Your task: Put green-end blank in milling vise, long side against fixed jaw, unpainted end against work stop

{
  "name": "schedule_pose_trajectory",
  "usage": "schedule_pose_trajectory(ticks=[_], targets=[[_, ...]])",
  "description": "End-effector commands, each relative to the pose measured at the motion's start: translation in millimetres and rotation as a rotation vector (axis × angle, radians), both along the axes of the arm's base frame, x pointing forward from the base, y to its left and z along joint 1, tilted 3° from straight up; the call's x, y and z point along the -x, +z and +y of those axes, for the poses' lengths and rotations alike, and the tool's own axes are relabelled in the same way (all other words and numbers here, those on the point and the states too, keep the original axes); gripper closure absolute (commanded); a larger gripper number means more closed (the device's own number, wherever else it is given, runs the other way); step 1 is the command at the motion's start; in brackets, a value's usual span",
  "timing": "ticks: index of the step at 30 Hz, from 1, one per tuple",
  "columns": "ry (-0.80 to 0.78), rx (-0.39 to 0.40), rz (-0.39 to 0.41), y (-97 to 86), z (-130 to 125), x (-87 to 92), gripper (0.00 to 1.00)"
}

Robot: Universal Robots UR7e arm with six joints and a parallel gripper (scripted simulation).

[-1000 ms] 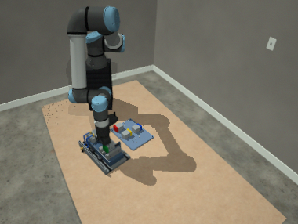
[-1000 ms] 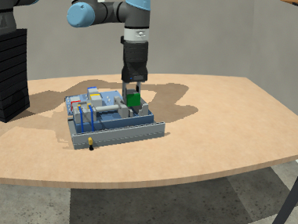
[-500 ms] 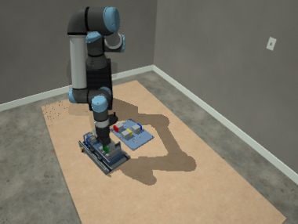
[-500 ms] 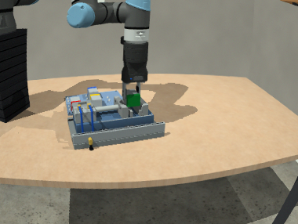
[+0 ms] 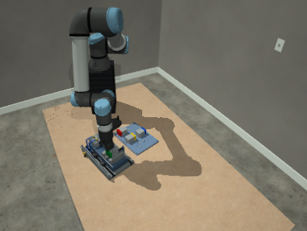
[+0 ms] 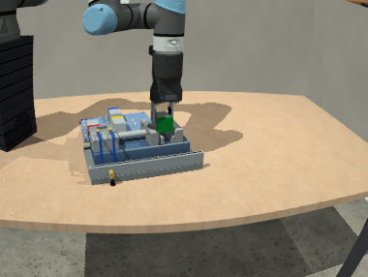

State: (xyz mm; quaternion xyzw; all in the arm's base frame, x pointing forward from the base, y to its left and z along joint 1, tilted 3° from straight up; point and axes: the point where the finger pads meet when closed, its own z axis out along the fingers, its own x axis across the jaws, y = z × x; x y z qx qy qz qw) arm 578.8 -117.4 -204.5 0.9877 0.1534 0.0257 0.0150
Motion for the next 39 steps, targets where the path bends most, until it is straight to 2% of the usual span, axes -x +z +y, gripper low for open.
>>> schedule_pose_trajectory(ticks=[1,39], targets=[[0.000,0.001,-0.002,0.7,-0.3,-0.6,1.00],[0.000,0.001,-0.002,-3.5,-0.4,-0.9,1.00]])
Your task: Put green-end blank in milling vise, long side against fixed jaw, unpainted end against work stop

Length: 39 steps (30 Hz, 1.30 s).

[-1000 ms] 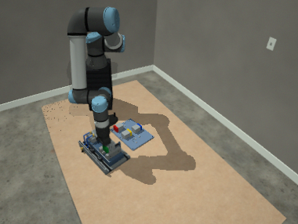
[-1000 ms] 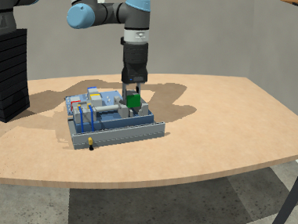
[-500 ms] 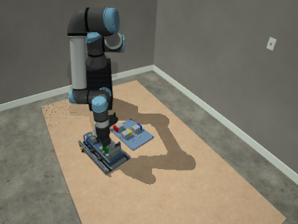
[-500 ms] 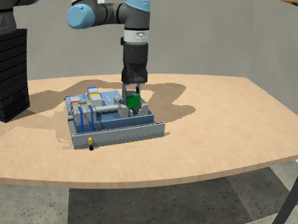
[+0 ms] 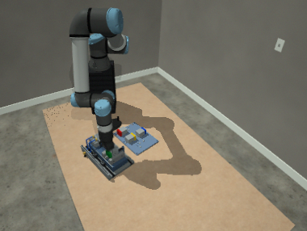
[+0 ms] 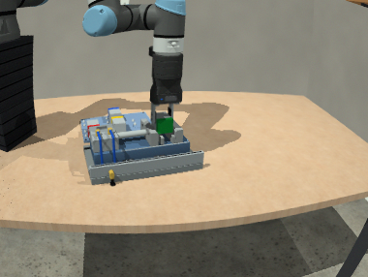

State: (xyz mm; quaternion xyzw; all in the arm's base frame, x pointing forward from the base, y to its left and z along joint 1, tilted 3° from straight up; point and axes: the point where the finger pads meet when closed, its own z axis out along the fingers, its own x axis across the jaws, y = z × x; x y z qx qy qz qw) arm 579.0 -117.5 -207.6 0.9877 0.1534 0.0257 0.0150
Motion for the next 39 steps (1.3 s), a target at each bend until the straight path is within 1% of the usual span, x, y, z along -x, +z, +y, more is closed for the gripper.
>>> schedule_pose_trajectory(ticks=[1,31,39], targets=[[0.000,0.001,-0.002,-0.8,-0.3,-0.7,1.00],[0.000,0.001,-0.002,-1.5,2.7,-1.0,1.00],[0.000,0.001,-0.002,-1.9,7.0,-1.5,1.00]])
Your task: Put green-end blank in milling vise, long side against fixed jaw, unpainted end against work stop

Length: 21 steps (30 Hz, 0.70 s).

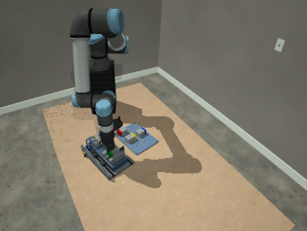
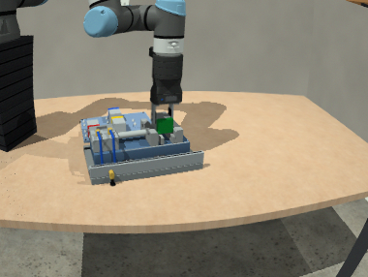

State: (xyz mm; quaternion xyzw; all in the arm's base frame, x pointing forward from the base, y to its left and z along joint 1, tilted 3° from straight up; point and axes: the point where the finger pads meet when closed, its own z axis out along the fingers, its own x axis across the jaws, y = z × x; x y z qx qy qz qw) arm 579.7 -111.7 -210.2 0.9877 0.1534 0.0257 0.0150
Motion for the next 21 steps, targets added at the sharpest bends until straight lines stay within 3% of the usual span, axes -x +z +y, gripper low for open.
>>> schedule_pose_trajectory(ticks=[1,21], targets=[[0.000,0.001,-0.002,0.6,1.2,-0.8,1.00],[0.000,0.000,-0.002,0.6,1.5,-0.7,1.00]])
